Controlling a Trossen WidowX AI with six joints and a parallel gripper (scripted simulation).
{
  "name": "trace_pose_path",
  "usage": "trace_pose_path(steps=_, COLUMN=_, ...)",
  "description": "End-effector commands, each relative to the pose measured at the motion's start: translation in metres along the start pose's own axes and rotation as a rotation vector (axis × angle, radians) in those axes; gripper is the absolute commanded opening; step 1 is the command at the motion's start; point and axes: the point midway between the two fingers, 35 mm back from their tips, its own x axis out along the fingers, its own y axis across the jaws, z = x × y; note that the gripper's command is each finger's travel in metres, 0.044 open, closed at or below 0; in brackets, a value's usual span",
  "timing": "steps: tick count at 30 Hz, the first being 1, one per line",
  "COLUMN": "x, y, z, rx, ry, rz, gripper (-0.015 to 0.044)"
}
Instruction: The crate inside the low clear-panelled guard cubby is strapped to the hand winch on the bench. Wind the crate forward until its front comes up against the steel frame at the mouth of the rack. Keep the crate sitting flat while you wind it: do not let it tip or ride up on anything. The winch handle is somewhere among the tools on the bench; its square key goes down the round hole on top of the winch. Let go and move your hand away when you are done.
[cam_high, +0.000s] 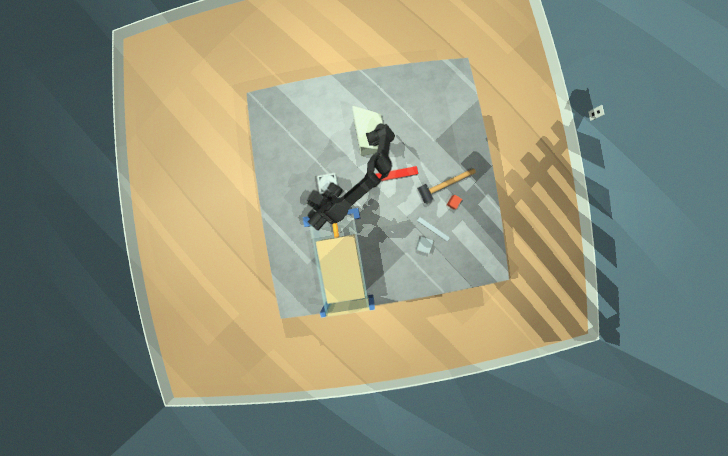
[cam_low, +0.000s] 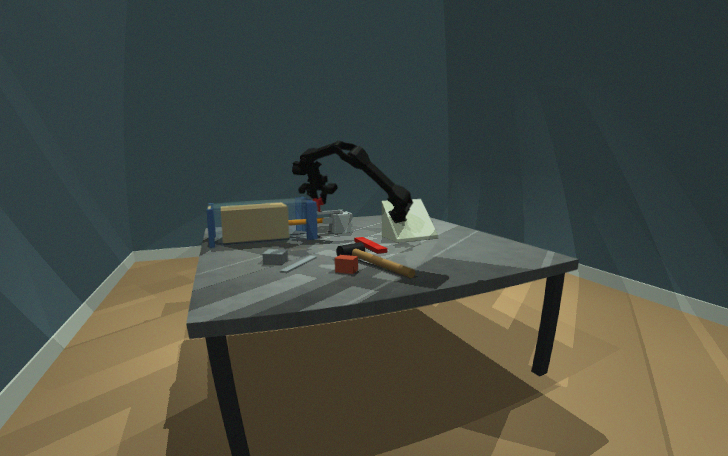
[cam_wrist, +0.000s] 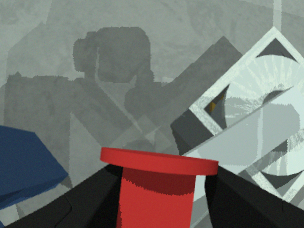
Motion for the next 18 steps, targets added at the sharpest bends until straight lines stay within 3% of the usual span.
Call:
trace_pose_path(steps=1, x=0.0, y=0.002, z=-0.0009, rx=-0.001, ry=0.001, rz=0.009, gripper=0.0)
trace_pose_path(steps=15, x=0.0, y=0.002, z=-0.0009, rx=-0.001, ry=0.001, rz=0.009, gripper=0.0)
trace_pose_path(steps=18, x=0.0, y=0.0, z=0.0, rx=0.0, ry=0.0, rz=0.0, gripper=0.0079)
